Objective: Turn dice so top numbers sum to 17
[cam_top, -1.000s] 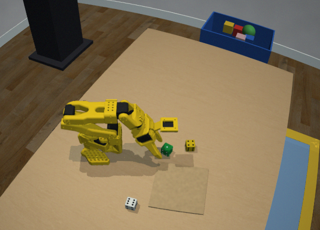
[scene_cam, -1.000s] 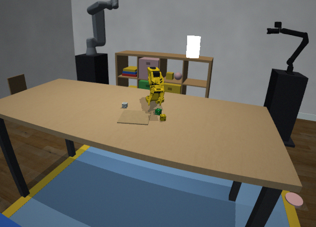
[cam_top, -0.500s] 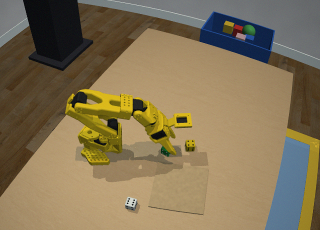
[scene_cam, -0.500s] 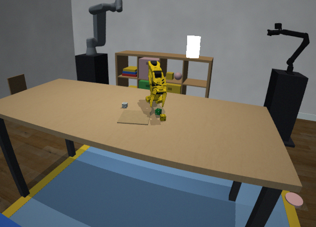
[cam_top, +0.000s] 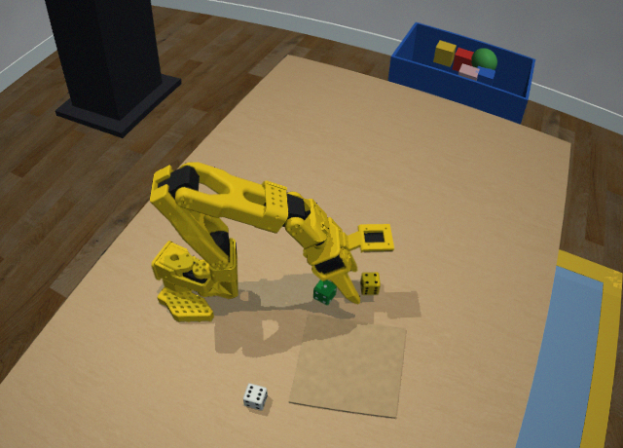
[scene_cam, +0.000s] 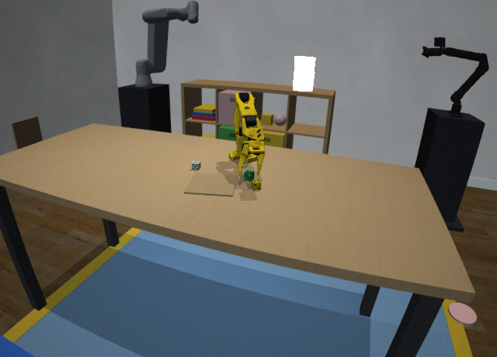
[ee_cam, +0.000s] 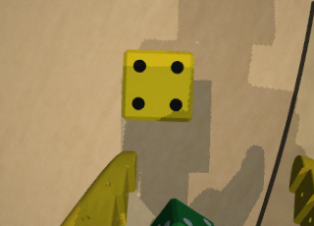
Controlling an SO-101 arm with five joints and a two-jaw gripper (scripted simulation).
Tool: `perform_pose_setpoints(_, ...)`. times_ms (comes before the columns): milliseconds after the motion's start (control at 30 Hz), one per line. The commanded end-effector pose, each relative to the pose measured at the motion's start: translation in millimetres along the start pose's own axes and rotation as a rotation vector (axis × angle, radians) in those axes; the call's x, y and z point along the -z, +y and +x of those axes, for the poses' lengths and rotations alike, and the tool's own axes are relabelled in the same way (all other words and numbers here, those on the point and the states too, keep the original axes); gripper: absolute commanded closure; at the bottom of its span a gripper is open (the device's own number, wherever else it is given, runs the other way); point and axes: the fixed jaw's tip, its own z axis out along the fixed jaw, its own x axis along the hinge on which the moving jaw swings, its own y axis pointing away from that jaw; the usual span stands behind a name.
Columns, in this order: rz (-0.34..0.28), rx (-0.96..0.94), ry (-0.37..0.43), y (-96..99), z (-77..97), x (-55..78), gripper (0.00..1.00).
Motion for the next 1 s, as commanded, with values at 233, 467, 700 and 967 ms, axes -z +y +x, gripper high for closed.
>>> perform_pose_setpoints(233,-0.011,0.000,-0.054,3.4,-13.2,3.3,0.69)
perform_pose_setpoints(467,-0.013,0.000,-0.086,4.0,-22.0,5.0,0.69)
perform_pose_setpoints(700,-0.013,0.000,-0.086,4.0,-22.0,5.0,0.69)
perform_pose_setpoints(967,-0.013,0.000,-0.086,4.0,-22.0,5.0,0.69)
